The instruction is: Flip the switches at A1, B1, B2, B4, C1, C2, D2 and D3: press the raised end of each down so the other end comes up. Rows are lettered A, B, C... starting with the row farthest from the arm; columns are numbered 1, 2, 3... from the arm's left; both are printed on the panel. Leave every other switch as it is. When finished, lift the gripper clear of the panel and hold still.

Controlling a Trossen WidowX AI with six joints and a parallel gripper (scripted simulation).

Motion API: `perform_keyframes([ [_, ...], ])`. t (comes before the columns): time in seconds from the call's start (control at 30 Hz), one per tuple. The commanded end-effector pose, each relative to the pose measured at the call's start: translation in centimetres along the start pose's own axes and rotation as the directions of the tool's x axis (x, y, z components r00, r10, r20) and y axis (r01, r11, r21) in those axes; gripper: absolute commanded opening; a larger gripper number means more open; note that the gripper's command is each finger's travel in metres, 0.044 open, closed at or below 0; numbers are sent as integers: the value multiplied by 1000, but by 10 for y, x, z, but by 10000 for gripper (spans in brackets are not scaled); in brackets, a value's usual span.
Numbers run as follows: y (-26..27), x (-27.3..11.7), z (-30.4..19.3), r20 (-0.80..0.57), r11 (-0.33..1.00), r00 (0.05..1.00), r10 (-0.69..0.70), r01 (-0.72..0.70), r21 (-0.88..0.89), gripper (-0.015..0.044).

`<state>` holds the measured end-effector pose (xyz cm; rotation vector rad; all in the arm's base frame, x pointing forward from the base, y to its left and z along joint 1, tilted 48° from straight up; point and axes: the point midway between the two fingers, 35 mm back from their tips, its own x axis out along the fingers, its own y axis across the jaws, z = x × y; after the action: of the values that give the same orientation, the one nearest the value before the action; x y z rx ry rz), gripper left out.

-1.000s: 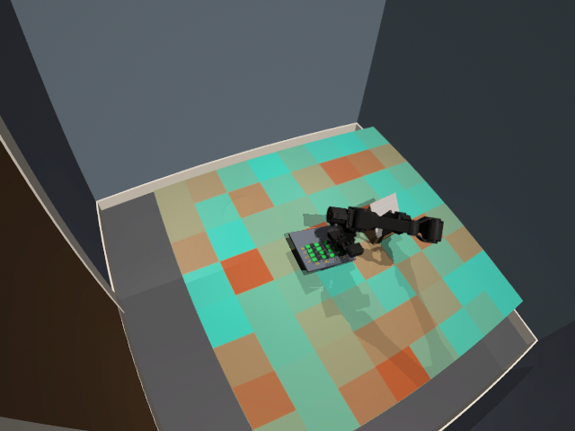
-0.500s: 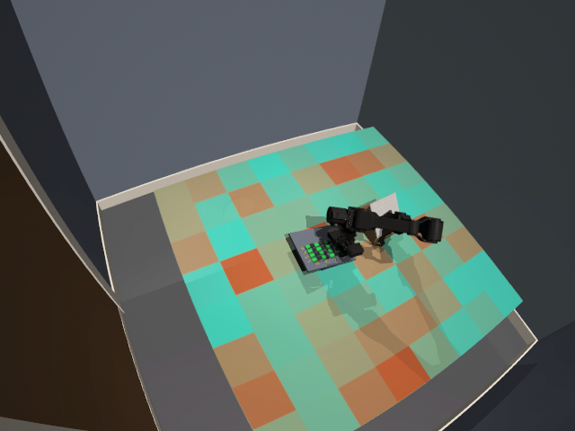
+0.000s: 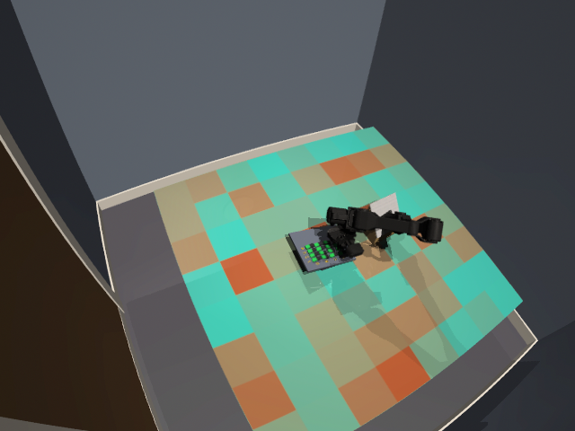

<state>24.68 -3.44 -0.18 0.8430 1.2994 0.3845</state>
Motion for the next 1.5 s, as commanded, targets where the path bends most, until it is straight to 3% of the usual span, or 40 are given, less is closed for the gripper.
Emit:
perform_keyframes([
  [0.0, 0, 1, -1, -1, 1000, 1000, 4, -4, 7, 0],
  [1.27, 0, 6, 0, -1, 1000, 1000, 4, -4, 7, 0],
  [1.47, -1, -57, -2, 23, 1000, 1000, 0, 0, 7, 0],
])
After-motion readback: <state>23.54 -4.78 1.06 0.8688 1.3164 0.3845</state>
